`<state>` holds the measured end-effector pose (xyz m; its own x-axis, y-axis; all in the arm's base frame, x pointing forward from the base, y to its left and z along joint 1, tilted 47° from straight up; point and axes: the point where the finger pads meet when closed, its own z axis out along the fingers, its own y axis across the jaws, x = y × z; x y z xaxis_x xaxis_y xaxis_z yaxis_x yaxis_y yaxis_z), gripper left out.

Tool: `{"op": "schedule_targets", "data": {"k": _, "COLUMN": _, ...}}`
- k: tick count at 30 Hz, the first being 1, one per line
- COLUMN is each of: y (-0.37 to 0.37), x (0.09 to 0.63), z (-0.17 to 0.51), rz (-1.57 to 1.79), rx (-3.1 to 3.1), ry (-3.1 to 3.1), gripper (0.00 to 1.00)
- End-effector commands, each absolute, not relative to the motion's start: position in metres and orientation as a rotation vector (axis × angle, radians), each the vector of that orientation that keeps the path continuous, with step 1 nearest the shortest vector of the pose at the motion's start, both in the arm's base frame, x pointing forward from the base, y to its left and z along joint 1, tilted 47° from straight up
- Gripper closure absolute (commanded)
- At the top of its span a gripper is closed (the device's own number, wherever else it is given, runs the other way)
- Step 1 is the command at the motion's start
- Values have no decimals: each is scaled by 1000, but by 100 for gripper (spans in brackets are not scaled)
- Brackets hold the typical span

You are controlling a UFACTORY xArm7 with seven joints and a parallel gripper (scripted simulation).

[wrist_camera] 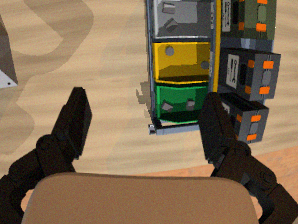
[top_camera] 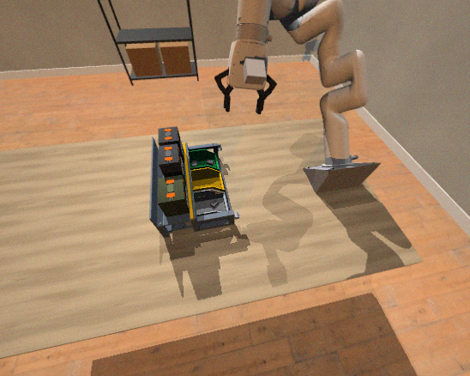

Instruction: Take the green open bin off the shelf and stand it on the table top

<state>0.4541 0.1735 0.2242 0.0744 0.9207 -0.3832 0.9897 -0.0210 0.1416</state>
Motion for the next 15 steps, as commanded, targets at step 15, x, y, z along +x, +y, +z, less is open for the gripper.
{"op": "schedule_targets", "data": {"k": 15, "y": 175, "x": 459, "z": 225, "rz": -253, "rx": 1992, "ry": 1899, "gripper": 0}}
